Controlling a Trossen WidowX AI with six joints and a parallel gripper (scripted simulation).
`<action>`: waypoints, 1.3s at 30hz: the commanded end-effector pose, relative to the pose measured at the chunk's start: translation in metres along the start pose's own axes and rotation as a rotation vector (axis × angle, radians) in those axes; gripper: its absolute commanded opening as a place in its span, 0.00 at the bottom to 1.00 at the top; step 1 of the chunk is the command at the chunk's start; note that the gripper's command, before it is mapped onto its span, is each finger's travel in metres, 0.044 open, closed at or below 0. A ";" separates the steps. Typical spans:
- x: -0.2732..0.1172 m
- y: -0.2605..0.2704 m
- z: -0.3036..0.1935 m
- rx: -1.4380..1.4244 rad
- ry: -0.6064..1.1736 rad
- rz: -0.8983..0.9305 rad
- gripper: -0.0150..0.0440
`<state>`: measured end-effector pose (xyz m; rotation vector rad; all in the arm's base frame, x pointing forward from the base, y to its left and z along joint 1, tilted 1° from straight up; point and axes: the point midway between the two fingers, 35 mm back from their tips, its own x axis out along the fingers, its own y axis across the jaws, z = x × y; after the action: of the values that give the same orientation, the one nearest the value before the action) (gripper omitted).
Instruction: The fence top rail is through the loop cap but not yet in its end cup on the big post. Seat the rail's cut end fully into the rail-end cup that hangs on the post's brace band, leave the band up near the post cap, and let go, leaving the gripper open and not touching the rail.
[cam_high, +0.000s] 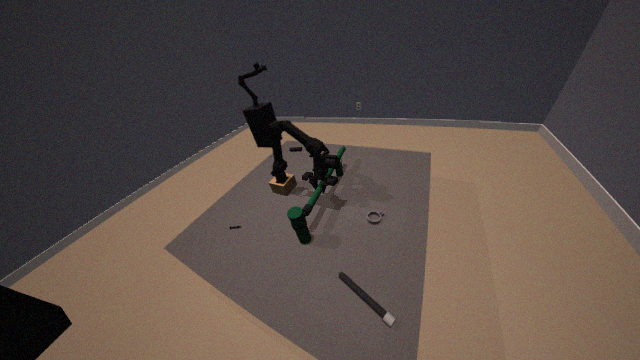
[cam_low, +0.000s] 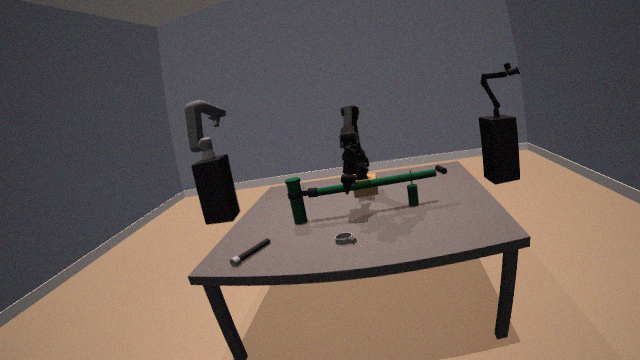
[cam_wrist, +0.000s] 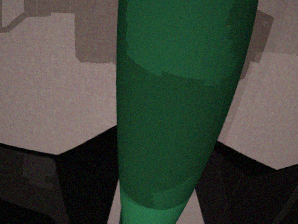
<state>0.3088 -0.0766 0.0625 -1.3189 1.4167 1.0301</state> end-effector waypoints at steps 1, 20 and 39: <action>0.002 0.000 -0.007 0.004 0.010 0.001 0.25; 0.002 0.001 -0.004 0.002 0.001 0.002 0.25; -0.001 0.000 -0.006 0.001 0.011 0.002 0.25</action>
<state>0.3075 -0.0805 0.0619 -1.3148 1.4220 1.0308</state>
